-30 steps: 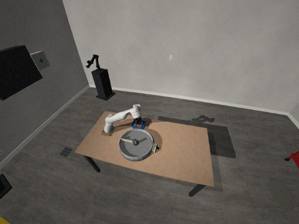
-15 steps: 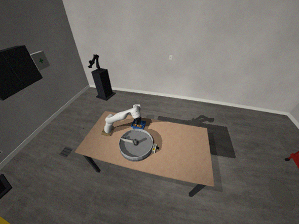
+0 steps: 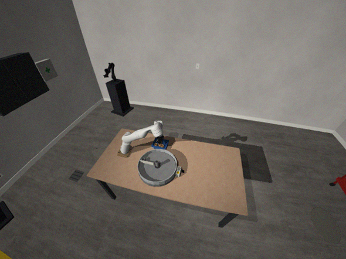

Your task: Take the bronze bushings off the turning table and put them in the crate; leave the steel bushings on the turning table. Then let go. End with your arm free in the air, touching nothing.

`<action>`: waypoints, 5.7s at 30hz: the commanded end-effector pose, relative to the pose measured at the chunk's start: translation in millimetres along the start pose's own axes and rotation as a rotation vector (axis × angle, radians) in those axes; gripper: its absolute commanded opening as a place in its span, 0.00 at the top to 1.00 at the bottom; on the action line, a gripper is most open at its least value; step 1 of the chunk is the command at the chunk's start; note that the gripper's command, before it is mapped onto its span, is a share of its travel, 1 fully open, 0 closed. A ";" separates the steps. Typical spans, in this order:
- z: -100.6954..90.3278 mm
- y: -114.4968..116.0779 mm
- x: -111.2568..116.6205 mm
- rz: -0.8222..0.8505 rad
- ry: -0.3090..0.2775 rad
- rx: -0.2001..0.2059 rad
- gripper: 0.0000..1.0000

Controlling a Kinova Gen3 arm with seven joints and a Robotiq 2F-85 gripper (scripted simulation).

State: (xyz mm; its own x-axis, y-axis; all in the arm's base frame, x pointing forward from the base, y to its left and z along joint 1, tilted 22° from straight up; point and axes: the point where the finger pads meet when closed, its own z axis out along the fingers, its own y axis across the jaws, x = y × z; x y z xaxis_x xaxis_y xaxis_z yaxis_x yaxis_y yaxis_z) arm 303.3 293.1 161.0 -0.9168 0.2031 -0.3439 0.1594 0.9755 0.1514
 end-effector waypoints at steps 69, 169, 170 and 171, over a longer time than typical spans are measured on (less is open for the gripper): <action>-19.5 -0.4 -0.6 -0.001 -0.001 -0.001 0.81; -130.4 0.3 0.7 -0.004 0.000 -0.002 0.81; -130.4 0.3 0.7 -0.004 0.000 -0.002 0.81; -130.4 0.3 0.7 -0.004 0.000 -0.002 0.81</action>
State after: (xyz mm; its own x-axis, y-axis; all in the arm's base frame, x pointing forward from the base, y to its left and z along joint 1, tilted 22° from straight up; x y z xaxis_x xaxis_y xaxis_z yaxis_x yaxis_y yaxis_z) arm 255.0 282.3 281.3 -0.9177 0.1998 -0.3435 0.1559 0.9761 0.1514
